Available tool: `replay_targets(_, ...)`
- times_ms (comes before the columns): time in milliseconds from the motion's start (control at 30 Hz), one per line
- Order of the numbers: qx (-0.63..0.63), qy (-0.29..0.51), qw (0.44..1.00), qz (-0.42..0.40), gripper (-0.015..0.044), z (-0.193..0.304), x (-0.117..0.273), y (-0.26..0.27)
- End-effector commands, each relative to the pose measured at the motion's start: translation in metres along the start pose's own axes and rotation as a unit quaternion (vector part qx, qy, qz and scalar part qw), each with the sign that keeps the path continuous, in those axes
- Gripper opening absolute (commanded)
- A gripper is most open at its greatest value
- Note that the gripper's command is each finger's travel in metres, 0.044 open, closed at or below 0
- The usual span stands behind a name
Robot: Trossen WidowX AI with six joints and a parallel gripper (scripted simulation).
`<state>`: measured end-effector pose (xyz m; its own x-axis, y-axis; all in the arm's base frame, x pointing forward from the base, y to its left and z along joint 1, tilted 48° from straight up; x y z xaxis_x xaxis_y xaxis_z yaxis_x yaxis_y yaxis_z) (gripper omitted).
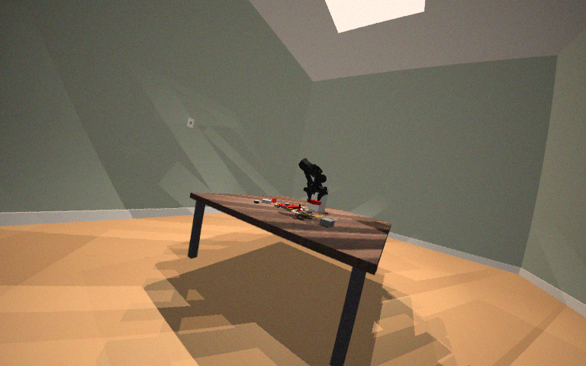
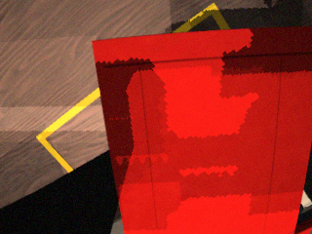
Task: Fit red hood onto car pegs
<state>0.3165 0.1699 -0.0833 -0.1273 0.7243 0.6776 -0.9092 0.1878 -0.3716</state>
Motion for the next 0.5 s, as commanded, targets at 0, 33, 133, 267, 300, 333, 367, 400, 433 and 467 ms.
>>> replay_targets(0,-0.039,-0.001,0.999,0.002,0.0000,0.014,0.005,-0.015)
replay_targets(33,-0.053,-0.002,0.999,0.002,0.0000,0.018,0.005,-0.019)
replay_targets(133,-0.096,-0.005,0.995,0.001,0.0000,0.030,0.006,-0.032)
replay_targets(267,-0.154,-0.008,0.988,-0.001,0.0000,0.048,0.008,-0.048)
replay_targets(300,-0.168,-0.008,0.986,-0.001,0.0000,0.053,0.008,-0.052)
replay_targets(333,-0.182,-0.009,0.983,-0.001,0.0000,0.058,0.008,-0.056)
replay_targets(367,-0.197,-0.009,0.980,-0.001,0.0000,0.063,0.008,-0.059)
replay_targets(400,-0.211,-0.010,0.977,-0.001,0.0000,0.068,0.008,-0.063)
replay_targets(433,-0.225,-0.010,0.974,-0.001,0.0000,0.073,0.008,-0.066)
replay_targets(467,-0.240,-0.011,0.971,-0.002,0.0000,0.078,0.008,-0.070)
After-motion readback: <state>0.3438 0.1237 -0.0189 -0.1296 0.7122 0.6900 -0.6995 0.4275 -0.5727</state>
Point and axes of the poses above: the point midway between the two fingers, 35 mm back from their tips, its own x axis back along the fingers, its own y axis across the jaws, z = x × y, the point moved 2 cm from there along x, back along the fingers
